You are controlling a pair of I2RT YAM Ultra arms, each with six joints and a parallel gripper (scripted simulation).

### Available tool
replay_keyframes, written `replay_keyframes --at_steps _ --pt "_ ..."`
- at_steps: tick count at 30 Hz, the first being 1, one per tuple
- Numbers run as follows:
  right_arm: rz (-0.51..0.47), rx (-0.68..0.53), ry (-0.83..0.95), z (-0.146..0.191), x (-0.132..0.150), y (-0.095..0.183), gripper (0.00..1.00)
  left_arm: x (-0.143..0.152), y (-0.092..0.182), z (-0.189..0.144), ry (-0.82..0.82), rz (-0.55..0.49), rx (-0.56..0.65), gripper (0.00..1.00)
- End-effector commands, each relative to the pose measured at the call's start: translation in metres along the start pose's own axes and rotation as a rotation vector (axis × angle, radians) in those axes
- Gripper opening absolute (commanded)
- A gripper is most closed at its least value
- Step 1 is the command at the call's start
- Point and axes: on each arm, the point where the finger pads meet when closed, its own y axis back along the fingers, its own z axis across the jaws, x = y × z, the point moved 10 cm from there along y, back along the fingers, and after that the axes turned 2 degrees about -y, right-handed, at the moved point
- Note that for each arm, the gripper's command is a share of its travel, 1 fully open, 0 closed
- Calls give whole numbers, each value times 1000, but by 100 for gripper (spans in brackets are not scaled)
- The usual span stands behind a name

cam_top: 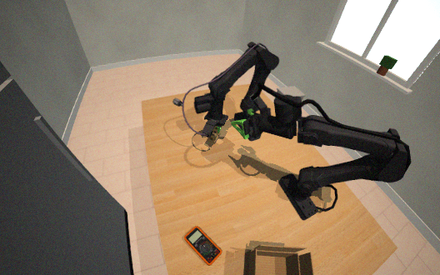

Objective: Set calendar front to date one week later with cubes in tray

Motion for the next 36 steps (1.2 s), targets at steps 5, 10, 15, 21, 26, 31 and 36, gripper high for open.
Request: replay_keyframes --at_steps 5,10,15,21,26,31,36 --pt "-41 20 -5 -5 -11 5 27 -11 6 1 -21 -60 -5 100" --pt "-38 17 -2 -4 -11 5 27 -11 6 1 -21 -60 -5 100" --pt "-28 23 -2 -2 -1 -1 27 -11 6 1 -21 -60 -5 100" --pt "-45 23 -6 -5 -5 -13 27 -11 6 1 -21 -60 -5 100" --pt "-37 14 -6 -4 -4 -26 27 -11 6 1 -21 -60 -5 100" --pt "-23 -2 -6 -2 -1 -32 27 -11 6 1 -21 -60 -5 100" --pt "-22 -5 -8 -3 -2 -22 27 -11 6 1 -21 -60 -5 100"
